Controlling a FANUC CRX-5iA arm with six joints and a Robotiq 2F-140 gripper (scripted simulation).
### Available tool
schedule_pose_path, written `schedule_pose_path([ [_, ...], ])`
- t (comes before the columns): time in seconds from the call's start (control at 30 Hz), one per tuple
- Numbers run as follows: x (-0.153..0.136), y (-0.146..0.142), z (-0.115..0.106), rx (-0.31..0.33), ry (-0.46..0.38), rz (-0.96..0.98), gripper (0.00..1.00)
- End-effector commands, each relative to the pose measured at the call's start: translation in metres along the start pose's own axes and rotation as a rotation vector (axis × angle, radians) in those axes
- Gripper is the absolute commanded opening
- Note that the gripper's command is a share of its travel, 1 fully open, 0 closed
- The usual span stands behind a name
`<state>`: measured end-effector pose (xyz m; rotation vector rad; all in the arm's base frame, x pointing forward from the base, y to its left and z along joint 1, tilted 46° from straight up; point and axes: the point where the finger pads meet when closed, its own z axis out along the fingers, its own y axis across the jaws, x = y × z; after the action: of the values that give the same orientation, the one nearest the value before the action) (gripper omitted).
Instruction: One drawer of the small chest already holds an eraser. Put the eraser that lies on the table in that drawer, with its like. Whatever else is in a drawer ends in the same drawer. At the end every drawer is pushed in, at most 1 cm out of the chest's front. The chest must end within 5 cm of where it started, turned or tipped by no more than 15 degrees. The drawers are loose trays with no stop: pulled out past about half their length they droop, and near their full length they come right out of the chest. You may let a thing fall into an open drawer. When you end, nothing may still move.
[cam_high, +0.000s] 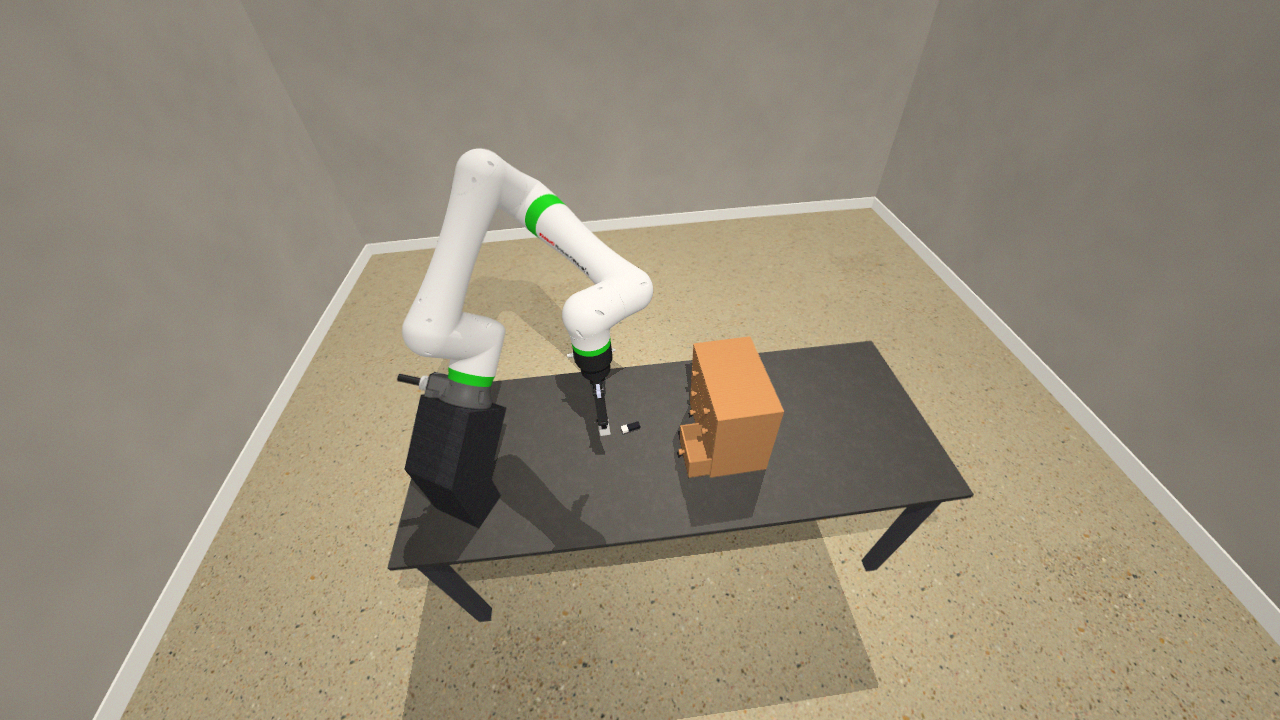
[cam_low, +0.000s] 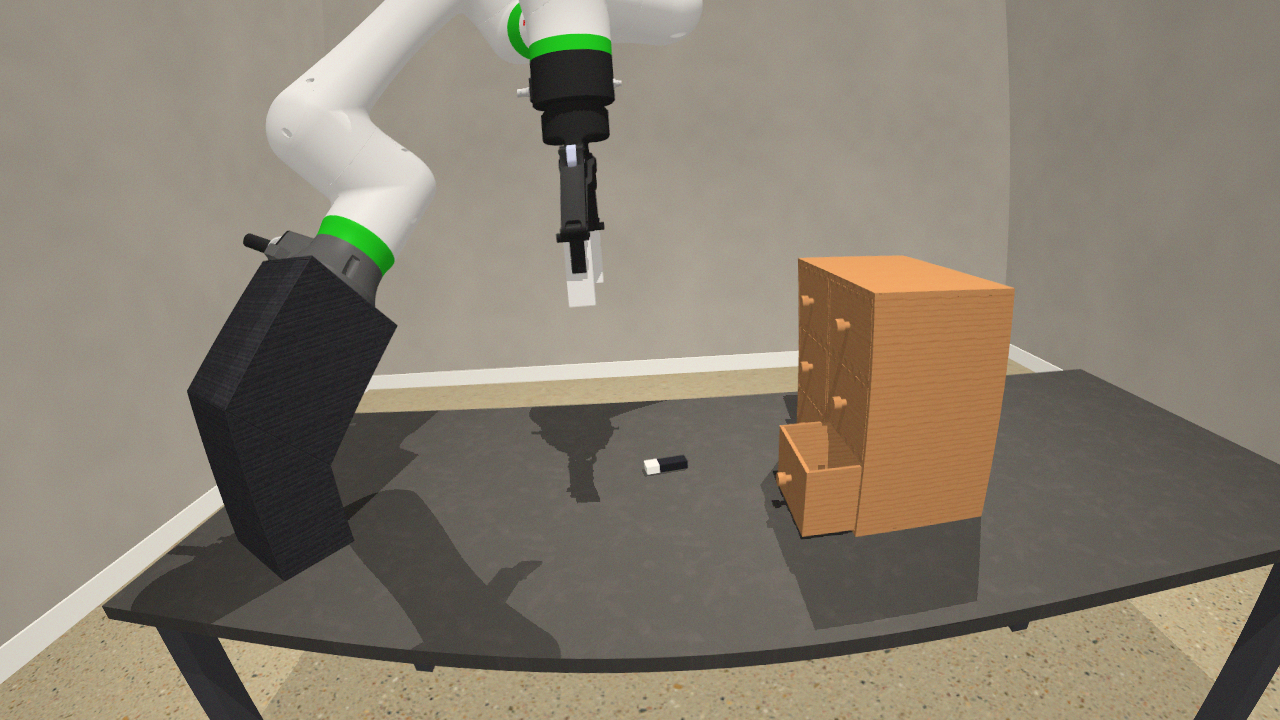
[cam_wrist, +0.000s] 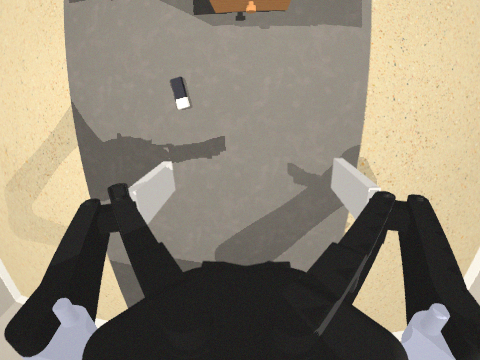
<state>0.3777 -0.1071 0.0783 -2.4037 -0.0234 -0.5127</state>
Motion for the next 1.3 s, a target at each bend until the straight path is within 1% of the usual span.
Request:
schedule_pose_path([
  [0.0,0.0,0.0,0.0,-0.001,0.001,-0.007,1.0],
  [0.23,0.002,0.001,-0.001,-0.001,0.001,-0.103,1.0],
  [0.37,0.004,0.001,-0.001,-0.001,0.001,-0.214,1.0],
  [0.5,0.008,0.001,-0.001,-0.001,0.0,-0.373,1.0],
  [0.57,0.008,0.001,-0.001,-0.001,0.0,-0.373,1.0],
  [0.77,0.015,0.002,-0.001,-0.001,0.0,-0.705,1.0],
  [1.07,0.029,0.004,-0.002,-0.001,0.0,-1.109,1.0],
  [1.13,0.029,0.004,-0.002,-0.001,0.0,-1.109,1.0],
  [1.17,0.031,0.005,-0.002,-0.001,0.0,-1.245,1.0],
  [1.27,0.036,0.005,-0.003,-0.002,-0.001,-1.369,1.0],
])
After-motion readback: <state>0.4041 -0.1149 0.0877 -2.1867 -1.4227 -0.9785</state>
